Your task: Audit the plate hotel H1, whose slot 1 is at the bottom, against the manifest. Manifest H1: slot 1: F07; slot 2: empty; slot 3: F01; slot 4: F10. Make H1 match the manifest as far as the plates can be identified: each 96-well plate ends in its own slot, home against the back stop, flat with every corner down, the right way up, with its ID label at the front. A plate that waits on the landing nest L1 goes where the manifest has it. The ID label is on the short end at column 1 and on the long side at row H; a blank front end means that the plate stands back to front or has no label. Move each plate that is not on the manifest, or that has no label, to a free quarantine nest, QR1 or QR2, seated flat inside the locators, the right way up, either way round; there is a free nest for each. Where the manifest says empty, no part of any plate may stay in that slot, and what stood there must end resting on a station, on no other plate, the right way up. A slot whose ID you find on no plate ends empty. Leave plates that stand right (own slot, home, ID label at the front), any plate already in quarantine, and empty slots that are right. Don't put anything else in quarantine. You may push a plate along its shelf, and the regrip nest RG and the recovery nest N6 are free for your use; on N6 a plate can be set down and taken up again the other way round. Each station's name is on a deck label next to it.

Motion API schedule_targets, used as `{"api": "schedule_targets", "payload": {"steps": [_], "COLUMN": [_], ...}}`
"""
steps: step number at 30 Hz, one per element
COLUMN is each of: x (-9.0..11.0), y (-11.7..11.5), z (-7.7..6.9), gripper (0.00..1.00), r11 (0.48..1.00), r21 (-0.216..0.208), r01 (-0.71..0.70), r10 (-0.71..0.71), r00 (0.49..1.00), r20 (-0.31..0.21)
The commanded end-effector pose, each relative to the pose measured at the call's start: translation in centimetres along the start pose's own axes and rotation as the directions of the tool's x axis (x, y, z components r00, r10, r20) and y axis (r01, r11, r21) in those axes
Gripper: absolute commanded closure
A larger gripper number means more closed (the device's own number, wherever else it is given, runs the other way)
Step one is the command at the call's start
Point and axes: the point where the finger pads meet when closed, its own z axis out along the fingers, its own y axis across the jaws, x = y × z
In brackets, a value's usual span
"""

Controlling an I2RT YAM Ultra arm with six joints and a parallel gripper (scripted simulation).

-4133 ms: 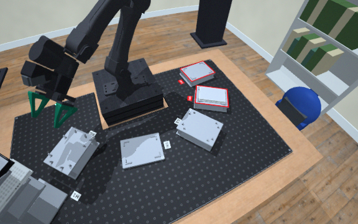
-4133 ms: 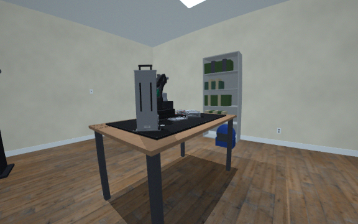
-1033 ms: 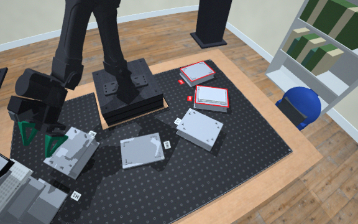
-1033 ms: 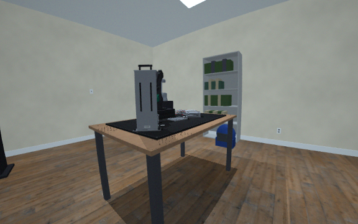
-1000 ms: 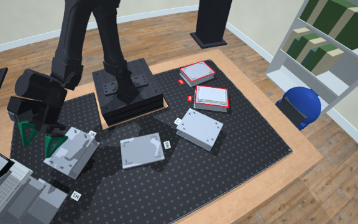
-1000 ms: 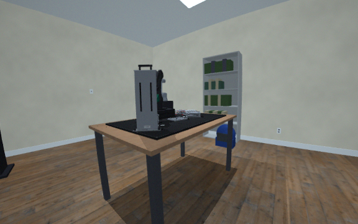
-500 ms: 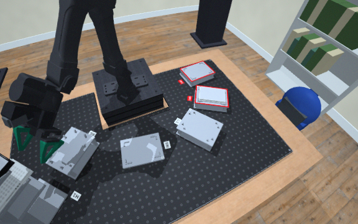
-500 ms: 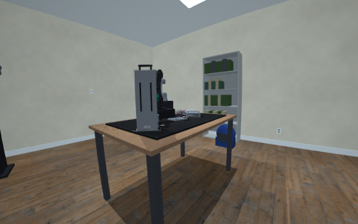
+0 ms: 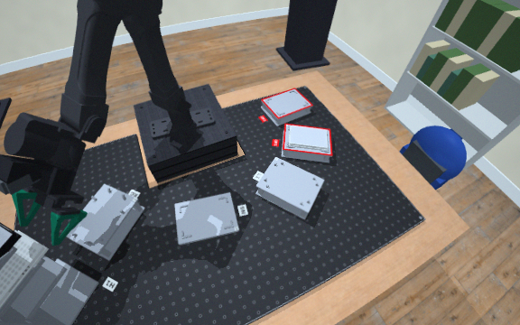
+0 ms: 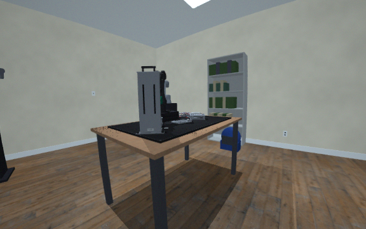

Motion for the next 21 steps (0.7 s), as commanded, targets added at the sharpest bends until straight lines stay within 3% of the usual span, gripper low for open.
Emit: {"api": "schedule_targets", "payload": {"steps": [1,21], "x": [-1.3,-2.4], "y": [-0.1,-0.1], "z": [0.0,1.9], "gripper": [0.0,0.0], "r11": [1.0,1.0], "r21": [0.003,0.003], "r01": [0.002,0.002], "r10": [-0.002,-0.002], "r00": [1.0,1.0], "r20": [0.031,0.032]}}
